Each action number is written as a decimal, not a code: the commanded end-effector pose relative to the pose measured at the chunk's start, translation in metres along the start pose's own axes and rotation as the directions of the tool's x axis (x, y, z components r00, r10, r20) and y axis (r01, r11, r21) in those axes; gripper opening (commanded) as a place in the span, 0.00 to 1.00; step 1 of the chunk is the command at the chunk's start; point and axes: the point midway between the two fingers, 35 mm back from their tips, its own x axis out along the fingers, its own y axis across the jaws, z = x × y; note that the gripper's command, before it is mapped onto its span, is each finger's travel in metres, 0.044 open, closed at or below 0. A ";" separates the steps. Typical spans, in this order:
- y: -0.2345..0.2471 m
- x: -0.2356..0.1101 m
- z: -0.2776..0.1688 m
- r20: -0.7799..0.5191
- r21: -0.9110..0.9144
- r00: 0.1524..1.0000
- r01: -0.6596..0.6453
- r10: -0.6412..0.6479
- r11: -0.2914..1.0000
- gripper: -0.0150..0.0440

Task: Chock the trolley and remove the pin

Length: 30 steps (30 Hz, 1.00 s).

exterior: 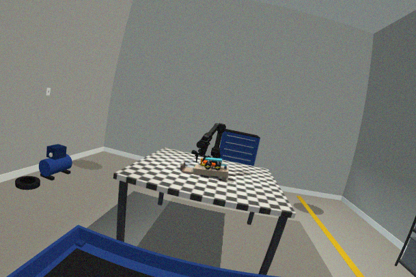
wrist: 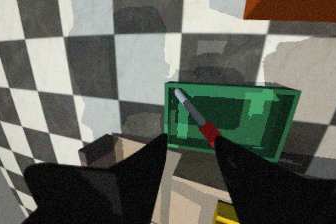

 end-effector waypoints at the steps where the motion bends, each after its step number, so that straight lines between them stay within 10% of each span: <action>1: -0.003 0.001 0.001 0.005 0.003 1.000 -0.002 0.002 1.000 0.58; 30: -0.019 0.006 -0.001 0.005 0.003 1.000 0.000 0.000 1.000 0.58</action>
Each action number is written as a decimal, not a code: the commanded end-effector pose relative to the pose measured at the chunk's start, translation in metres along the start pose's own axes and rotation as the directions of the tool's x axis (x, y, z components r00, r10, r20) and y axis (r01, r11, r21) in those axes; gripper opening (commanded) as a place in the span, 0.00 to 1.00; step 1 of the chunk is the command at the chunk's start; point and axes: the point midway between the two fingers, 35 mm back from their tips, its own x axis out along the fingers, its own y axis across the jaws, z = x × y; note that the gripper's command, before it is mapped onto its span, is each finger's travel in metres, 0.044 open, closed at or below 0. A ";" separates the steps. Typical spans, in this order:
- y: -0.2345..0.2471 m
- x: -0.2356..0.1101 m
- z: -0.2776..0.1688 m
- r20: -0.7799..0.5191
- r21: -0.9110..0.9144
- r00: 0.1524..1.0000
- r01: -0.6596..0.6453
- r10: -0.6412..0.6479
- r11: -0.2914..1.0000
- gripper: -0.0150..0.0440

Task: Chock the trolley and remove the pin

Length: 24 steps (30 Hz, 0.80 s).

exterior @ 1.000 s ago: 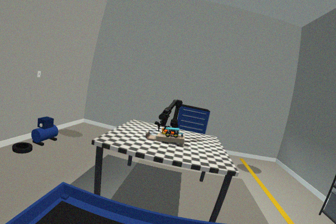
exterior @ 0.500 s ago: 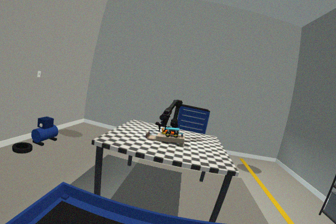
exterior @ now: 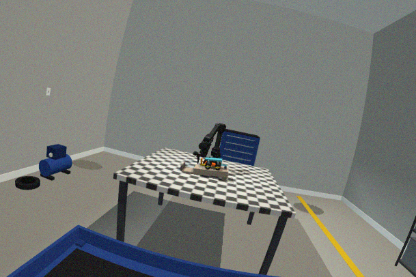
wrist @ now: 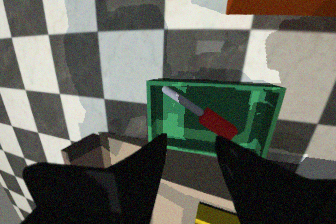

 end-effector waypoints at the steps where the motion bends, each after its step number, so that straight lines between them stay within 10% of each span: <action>1: -0.003 0.002 0.001 0.004 0.003 1.000 -0.003 0.003 1.000 0.58; 24: -0.013 0.006 0.000 0.004 0.003 1.000 -0.001 0.001 1.000 0.58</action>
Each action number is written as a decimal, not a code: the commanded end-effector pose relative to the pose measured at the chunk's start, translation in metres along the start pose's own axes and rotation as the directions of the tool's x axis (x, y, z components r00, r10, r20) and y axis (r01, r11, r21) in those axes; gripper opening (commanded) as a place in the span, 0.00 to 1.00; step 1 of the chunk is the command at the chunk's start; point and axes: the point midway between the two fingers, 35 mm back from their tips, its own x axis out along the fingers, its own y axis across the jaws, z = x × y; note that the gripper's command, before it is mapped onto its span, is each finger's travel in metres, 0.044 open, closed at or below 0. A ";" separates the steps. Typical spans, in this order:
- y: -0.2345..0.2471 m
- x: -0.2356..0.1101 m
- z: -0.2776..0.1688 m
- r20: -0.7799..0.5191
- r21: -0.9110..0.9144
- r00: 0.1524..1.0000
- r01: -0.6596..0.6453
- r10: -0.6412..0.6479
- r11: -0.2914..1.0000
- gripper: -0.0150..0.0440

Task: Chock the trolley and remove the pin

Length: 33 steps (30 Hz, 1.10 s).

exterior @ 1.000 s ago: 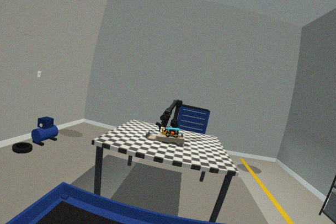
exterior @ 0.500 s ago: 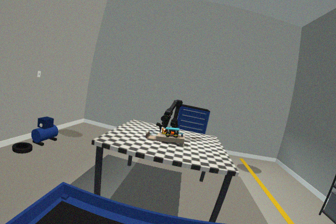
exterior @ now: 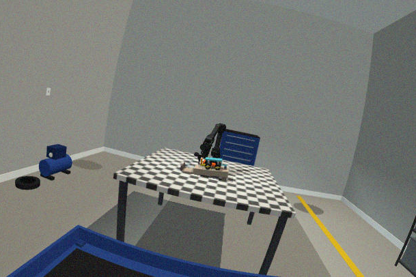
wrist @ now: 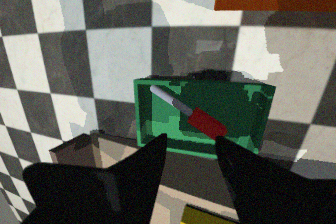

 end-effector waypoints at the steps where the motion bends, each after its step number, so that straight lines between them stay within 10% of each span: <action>1: -0.002 0.002 0.001 0.007 0.003 1.000 -0.002 0.002 1.000 0.58; 24: -0.011 0.007 0.002 0.007 0.003 1.000 -0.001 0.001 1.000 0.58; 33: -0.010 0.004 0.000 -0.002 -0.001 1.000 0.001 -0.001 1.000 0.83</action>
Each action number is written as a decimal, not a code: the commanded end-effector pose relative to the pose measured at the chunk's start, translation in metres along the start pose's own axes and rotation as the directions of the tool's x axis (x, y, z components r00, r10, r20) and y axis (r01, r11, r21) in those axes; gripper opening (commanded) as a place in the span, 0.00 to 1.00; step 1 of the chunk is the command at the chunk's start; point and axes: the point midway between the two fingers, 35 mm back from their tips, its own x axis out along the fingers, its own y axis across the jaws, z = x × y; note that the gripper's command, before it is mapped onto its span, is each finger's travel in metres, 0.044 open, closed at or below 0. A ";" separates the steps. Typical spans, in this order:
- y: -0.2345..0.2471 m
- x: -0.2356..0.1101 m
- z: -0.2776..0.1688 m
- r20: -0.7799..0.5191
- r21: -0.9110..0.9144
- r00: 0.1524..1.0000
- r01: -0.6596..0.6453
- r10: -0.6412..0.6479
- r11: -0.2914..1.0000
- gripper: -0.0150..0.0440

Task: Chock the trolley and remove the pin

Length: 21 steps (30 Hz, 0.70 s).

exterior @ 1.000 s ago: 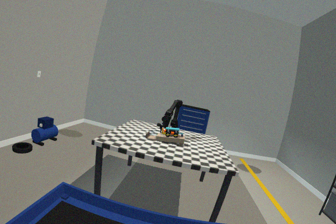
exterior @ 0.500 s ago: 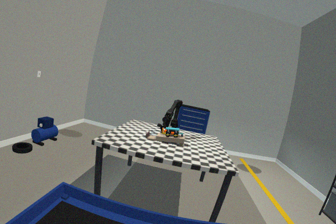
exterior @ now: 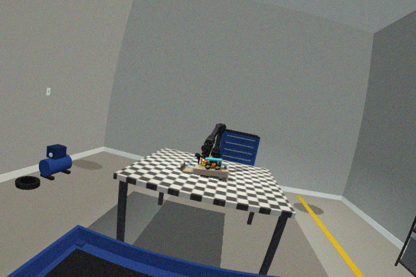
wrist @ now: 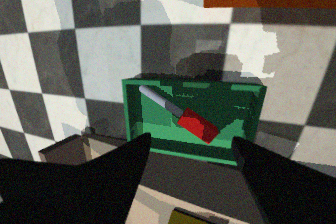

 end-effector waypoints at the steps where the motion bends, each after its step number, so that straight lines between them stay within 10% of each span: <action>1: 0.000 0.000 0.000 0.000 0.000 1.000 0.000 0.000 1.000 0.83; 21: 0.006 -0.057 0.006 0.008 0.003 1.000 -0.001 0.001 1.000 1.00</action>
